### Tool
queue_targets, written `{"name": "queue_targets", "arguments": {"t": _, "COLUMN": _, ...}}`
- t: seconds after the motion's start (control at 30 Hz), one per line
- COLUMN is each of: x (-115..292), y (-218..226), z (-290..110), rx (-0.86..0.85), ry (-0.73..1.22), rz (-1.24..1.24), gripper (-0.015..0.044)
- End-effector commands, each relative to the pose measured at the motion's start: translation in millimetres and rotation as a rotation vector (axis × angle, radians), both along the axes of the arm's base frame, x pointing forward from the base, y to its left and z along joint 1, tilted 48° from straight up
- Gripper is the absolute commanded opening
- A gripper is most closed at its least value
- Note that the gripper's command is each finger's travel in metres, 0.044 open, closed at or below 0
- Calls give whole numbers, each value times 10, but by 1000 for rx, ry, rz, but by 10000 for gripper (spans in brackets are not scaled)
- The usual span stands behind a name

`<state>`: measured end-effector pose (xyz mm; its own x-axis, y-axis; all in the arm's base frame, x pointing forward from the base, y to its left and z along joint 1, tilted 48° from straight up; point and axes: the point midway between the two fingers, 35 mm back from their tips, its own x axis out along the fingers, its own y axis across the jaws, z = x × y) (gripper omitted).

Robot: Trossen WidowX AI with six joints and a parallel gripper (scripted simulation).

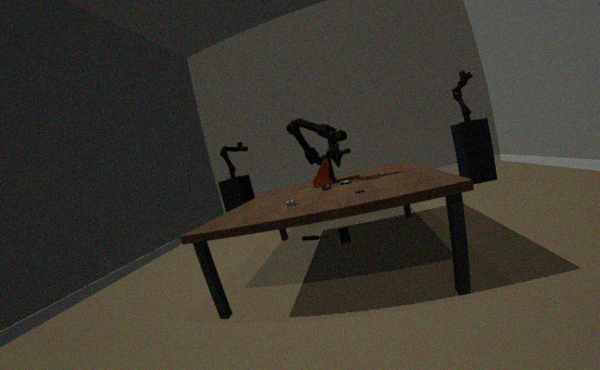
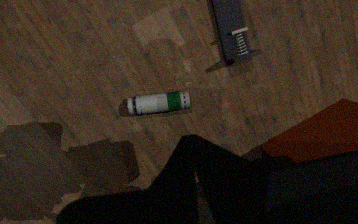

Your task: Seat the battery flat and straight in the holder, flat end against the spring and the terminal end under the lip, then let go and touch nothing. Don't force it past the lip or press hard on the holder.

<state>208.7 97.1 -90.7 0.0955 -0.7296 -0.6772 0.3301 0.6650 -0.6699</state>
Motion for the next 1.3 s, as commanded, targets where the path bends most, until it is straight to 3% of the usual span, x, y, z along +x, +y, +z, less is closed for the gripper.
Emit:
{"name": "queue_targets", "arguments": {"t": 0.0, "x": -27, "y": 75, "z": 91, "rx": -2, "ry": 1, "rz": -13, "gripper": 0}}
{"name": "queue_targets", "arguments": {"t": 0.33, "x": -30, "y": 41, "z": 68, "rx": -7, "ry": 7, "rz": -8, "gripper": 0}}
{"name": "queue_targets", "arguments": {"t": 0.43, "x": -12, "y": 17, "z": 16, "rx": -19, "ry": 106, "rz": 83, "gripper": 79}}
{"name": "queue_targets", "arguments": {"t": 0.63, "x": 50, "y": -98, "z": -200, "rx": -66, "ry": 507, "rz": 455, "gripper": 228}}
{"name": "queue_targets", "arguments": {"t": 0.9, "x": 106, "y": -272, "z": -475, "rx": -129, "ry": 1010, "rz": 923, "gripper": 228}}
{"name": "queue_targets", "arguments": {"t": 1.03, "x": 112, "y": -304, "z": -521, "rx": -144, "ry": 1132, "rz": 1036, "gripper": 228}}
{"name": "queue_targets", "arguments": {"t": 1.27, "x": 113, "y": -306, "z": -524, "rx": -145, "ry": 1140, "rz": 1044, "gripper": 228}}
